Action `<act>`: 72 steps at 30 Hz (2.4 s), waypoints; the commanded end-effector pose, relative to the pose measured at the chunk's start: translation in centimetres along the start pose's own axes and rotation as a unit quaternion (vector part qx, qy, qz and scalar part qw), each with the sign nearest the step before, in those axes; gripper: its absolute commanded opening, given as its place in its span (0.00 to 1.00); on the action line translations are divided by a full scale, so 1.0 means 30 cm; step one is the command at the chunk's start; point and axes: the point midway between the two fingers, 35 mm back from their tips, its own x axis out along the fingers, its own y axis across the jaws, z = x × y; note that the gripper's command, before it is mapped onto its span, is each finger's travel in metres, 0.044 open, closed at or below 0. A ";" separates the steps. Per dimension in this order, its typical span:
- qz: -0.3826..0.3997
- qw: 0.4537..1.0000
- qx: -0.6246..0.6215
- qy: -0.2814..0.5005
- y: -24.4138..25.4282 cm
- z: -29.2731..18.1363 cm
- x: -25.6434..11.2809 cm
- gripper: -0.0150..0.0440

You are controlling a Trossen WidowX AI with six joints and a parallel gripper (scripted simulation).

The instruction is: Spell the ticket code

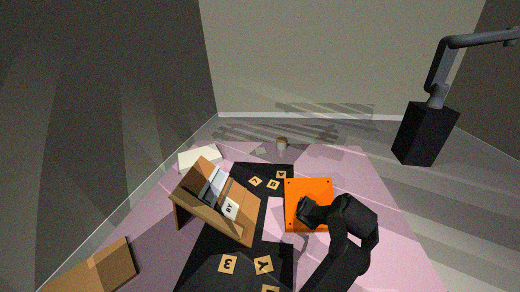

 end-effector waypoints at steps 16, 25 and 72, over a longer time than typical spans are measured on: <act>-0.063 0.842 0.536 0.019 0.119 -0.749 -0.052 1.00; -0.084 0.697 0.712 -0.008 0.345 -0.967 -0.097 1.00; -0.185 0.906 0.379 -0.011 0.495 -1.230 -0.488 1.00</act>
